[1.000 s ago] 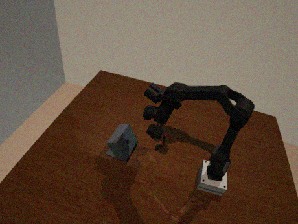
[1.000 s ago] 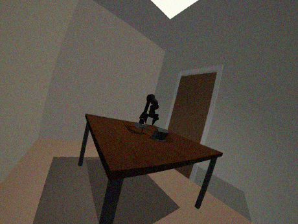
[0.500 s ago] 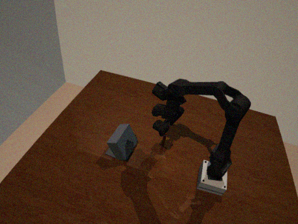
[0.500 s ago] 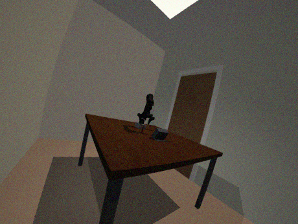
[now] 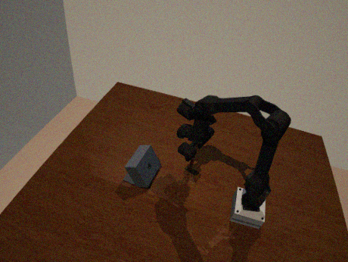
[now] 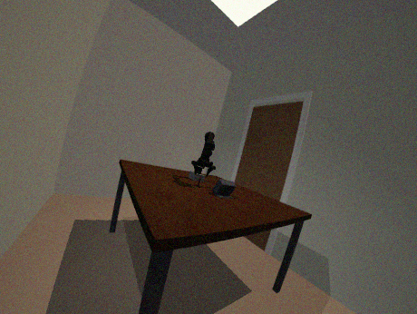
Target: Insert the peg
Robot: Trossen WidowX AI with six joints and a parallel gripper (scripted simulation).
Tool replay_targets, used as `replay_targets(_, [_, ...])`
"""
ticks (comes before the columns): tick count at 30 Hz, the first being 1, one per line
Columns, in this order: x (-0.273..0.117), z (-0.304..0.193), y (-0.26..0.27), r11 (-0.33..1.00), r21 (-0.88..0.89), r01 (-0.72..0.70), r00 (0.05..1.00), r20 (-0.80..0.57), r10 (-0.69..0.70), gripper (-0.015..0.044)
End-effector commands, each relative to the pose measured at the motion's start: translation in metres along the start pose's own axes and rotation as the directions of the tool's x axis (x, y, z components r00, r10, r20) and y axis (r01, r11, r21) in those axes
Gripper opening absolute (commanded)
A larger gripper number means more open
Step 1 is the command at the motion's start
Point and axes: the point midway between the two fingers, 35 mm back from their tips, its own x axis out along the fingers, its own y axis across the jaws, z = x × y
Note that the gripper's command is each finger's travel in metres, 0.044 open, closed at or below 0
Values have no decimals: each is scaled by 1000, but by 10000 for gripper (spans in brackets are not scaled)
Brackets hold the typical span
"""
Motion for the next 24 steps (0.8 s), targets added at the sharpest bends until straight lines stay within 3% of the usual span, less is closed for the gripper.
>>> replay_targets(1, [10, -2, 1, 1000, 4, -5, 1000, -14, 5, 440])
replay_targets(24, [47, -4, 1, 1000, 4, -5, 1000, -14, 5, 440])
